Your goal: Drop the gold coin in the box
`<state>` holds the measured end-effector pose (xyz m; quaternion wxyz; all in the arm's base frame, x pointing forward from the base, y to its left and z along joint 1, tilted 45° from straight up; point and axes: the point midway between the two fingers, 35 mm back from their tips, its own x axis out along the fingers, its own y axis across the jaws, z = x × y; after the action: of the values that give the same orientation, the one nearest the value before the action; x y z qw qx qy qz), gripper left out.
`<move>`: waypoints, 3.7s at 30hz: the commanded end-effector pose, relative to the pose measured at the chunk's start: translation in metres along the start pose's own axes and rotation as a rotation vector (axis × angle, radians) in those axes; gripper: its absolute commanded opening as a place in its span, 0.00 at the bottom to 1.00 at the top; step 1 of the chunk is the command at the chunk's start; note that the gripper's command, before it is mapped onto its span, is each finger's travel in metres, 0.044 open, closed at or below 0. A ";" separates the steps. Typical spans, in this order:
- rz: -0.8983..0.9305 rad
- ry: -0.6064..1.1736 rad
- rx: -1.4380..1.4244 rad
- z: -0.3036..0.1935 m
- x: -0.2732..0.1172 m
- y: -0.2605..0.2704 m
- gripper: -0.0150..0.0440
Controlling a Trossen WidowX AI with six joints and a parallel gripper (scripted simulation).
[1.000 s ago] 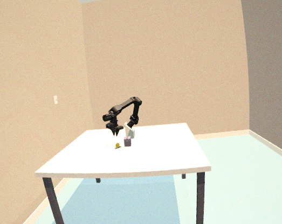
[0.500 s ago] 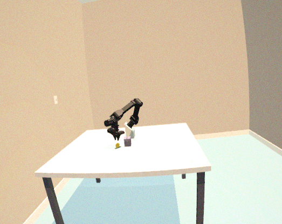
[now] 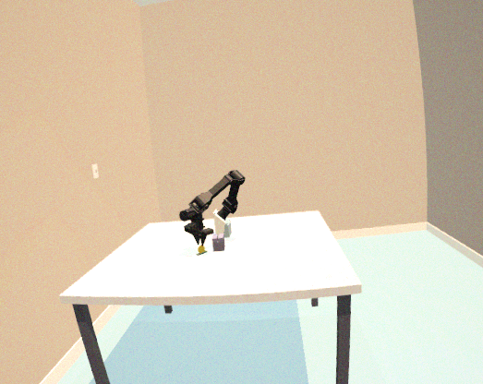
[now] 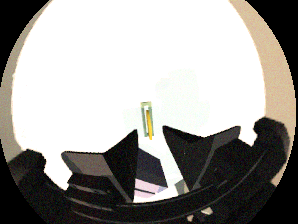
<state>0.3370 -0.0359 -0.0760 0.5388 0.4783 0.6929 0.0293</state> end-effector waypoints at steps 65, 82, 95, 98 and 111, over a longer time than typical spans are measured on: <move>0.001 0.003 0.007 0.001 -0.028 -0.001 0.25; 0.002 0.004 -0.078 -0.002 -0.058 -0.001 0.25; 0.003 0.004 -0.525 -0.001 -0.058 0.005 0.25; 0.003 0.004 -0.628 0.000 -0.058 0.006 0.25; 0.004 0.004 -0.748 -0.009 -0.059 0.011 0.25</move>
<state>0.3369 -0.0705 -0.0286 0.6730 0.2527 0.6367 0.2787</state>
